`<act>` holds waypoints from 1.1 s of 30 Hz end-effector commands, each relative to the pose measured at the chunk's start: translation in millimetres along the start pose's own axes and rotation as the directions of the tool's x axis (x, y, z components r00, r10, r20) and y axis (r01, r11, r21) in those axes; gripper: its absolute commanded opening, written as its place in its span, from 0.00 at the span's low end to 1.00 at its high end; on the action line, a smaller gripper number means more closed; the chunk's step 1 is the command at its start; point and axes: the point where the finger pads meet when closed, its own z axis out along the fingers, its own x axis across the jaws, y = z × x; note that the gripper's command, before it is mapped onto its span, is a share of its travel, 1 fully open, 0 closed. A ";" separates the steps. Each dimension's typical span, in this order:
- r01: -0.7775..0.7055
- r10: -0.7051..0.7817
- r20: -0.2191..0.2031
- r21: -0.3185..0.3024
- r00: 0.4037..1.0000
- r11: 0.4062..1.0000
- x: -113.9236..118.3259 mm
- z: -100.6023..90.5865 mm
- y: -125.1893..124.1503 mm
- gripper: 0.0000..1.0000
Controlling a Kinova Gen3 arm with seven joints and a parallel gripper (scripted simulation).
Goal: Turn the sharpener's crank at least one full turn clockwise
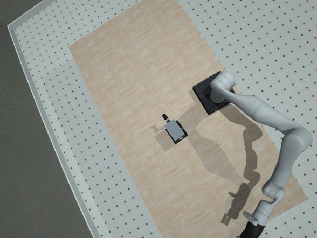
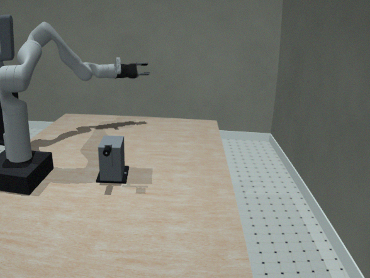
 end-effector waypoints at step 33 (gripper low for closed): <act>0.013 -0.013 -0.034 -0.004 0.999 1.000 9.4 17.6 -24.9 1.00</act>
